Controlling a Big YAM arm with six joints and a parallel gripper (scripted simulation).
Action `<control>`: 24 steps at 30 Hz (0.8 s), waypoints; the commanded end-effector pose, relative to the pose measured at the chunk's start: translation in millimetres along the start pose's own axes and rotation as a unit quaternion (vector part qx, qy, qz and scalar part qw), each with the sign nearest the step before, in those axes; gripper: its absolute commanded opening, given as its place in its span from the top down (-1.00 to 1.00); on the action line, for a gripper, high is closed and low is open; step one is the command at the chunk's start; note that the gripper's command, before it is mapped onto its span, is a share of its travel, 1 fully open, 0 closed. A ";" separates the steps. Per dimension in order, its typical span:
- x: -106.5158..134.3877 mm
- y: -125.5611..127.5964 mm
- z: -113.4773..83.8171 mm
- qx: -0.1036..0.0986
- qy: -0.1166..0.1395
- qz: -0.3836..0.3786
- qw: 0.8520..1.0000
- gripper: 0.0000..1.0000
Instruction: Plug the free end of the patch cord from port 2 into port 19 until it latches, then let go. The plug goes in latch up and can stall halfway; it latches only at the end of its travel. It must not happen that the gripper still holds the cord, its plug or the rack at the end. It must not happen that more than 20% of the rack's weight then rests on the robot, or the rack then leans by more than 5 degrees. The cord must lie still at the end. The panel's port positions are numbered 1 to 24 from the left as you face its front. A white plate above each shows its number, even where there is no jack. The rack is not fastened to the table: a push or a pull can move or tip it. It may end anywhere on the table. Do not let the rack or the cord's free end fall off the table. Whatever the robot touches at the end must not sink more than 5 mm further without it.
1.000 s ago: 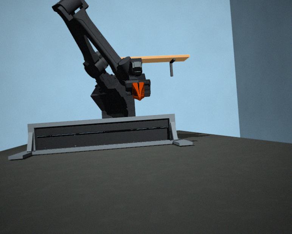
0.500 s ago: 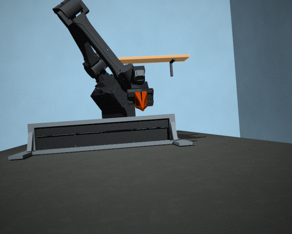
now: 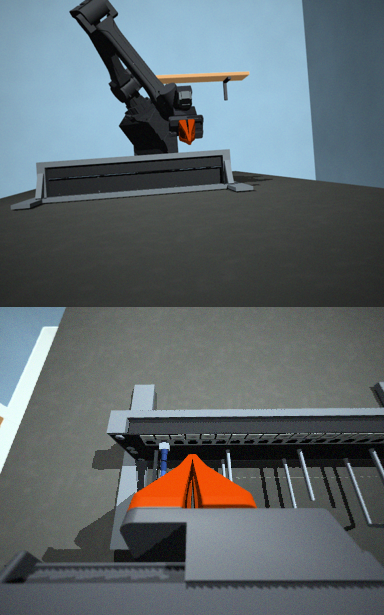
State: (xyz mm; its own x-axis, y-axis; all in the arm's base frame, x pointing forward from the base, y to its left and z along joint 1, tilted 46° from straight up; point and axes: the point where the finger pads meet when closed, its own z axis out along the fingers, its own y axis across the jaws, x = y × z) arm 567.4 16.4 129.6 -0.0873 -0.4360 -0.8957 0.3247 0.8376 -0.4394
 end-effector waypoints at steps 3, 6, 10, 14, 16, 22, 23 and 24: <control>-3.0 14.2 -6.1 -0.014 -0.005 0.005 1.000 1.00; -2.8 12.5 -5.0 -0.012 -0.005 0.006 1.000 1.00; -0.3 10.4 -3.4 -0.010 -0.003 0.005 1.000 1.00; 2.0 7.8 -1.7 -0.008 -0.001 0.004 1.000 1.00; 2.2 5.9 -0.8 -0.006 -0.001 0.004 1.000 1.00; 2.3 1.9 1.1 -0.002 0.000 0.005 1.000 1.00; 2.5 1.0 1.5 -0.001 0.000 0.005 1.000 1.00; 2.7 0.3 1.9 -0.001 0.000 0.005 1.000 1.00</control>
State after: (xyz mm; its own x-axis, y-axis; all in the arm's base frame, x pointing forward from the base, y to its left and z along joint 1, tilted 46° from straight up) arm 567.4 16.3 126.4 -0.0923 -0.4371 -0.8947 0.3216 0.8373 -0.4422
